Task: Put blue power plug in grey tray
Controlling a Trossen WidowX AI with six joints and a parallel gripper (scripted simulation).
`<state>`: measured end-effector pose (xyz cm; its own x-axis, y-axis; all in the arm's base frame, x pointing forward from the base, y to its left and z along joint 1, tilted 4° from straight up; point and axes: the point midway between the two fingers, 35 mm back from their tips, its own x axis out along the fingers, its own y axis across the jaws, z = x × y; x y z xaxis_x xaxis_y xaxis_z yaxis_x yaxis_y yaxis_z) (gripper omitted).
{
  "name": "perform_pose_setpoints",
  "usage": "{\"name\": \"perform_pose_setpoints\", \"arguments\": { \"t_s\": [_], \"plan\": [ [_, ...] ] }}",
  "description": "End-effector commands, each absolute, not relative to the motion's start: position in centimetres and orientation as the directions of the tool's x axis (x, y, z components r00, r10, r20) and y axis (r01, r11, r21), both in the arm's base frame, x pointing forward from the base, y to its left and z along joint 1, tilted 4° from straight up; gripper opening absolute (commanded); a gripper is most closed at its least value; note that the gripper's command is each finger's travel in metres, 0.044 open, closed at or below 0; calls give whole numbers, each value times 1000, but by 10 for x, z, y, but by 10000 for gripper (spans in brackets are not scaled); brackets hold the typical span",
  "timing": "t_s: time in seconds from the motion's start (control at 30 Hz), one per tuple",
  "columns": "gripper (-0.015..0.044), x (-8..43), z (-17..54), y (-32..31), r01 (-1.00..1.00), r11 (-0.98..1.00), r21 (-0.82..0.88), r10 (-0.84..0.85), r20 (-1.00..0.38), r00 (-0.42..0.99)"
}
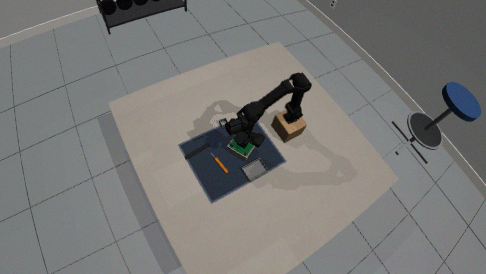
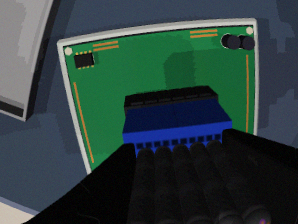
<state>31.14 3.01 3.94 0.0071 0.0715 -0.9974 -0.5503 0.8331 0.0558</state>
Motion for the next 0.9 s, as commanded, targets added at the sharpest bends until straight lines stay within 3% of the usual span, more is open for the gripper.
{"name": "perform_pose_setpoints", "arguments": {
  "t_s": [0.0,0.17,0.53,0.87],
  "plan": [
    [0,309,51,31,-544,839,10,34,-999,34],
    [0,307,52,33,-543,839,-20,9,-999,51],
    [0,318,52,17,-541,818,195,188,-980,-68],
    [0,307,55,34,-542,839,-32,-1,-998,57]
  ]
}}
